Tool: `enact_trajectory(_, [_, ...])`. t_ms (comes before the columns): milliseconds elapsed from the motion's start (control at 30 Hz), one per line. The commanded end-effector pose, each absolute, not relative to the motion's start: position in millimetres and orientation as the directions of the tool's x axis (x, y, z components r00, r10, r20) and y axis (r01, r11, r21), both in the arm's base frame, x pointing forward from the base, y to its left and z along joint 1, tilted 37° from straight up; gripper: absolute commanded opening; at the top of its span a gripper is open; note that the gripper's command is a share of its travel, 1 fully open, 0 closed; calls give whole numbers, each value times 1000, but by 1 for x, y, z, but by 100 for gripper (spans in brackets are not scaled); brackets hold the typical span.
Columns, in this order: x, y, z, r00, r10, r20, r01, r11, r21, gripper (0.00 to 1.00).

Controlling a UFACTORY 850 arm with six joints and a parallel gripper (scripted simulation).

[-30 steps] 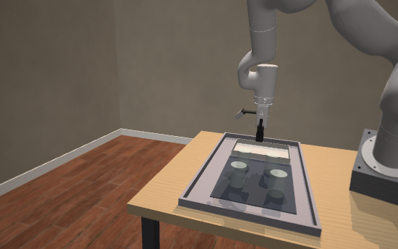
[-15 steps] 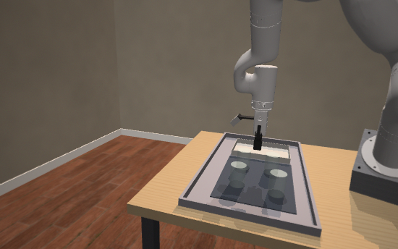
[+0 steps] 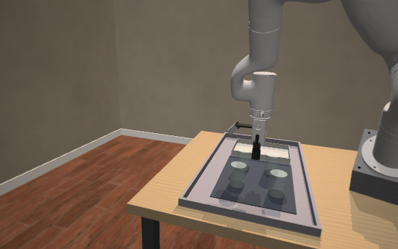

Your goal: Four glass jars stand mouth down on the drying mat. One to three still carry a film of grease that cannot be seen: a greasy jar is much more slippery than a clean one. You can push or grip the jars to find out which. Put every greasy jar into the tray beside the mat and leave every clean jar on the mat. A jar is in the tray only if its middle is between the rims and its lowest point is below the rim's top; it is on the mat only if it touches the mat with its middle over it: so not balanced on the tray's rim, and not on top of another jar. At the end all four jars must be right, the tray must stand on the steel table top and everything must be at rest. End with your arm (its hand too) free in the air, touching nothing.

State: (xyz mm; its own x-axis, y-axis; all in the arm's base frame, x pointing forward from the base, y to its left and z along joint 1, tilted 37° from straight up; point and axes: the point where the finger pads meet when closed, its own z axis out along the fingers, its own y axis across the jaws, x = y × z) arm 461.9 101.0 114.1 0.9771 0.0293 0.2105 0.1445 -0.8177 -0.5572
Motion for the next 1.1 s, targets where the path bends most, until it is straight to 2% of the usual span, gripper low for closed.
enact_trajectory(0, [466,110,103,976,28,215,146,-817,-557,0])
enact_trajectory(267, [472,132,72,976,28,215,146,-817,-557,0])
enact_trajectory(1067, [474,132,73,976,28,215,146,-817,-557,0])
